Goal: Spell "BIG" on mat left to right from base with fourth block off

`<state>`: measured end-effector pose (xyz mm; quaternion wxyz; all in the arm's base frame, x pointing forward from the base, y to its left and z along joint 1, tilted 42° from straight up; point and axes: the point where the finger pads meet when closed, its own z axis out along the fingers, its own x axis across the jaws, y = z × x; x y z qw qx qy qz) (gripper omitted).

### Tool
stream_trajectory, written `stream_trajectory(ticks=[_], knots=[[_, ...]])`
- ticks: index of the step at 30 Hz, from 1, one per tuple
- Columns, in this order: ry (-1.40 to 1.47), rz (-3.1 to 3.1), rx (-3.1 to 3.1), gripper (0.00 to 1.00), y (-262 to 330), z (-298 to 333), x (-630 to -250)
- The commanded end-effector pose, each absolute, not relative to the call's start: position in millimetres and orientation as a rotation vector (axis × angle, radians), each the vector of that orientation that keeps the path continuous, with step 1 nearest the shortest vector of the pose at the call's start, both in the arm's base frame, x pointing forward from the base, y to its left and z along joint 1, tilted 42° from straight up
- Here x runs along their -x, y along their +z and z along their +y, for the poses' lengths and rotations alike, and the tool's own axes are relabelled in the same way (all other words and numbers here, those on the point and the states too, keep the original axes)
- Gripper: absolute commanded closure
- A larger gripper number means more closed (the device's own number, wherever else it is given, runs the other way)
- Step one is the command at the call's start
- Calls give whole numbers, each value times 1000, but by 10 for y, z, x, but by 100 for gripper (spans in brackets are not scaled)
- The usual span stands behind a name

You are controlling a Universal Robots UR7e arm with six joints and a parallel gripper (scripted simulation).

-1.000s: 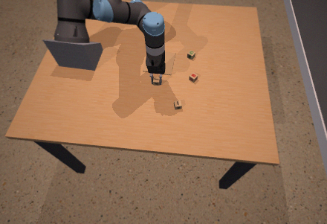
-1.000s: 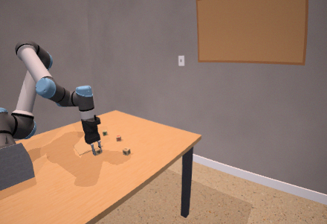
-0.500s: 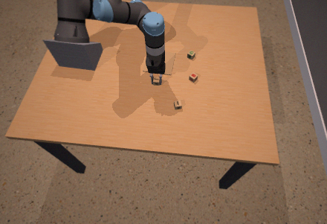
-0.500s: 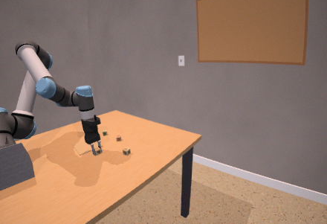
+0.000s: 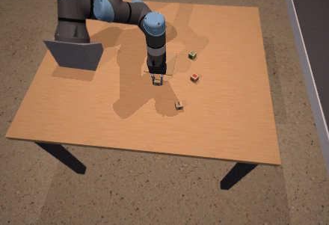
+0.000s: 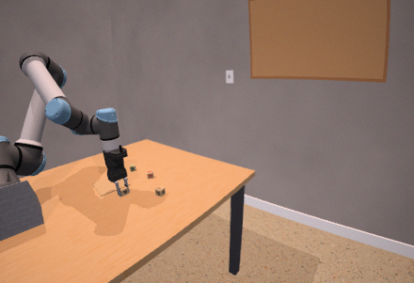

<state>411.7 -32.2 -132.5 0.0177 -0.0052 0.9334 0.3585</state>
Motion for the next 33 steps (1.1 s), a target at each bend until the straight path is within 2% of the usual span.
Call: stream_trajectory(ticks=[1,33], knots=[[1115,2900,17,43,-1331,-319,-4125],[1118,2900,16,43,-1358,-285,-4116]])
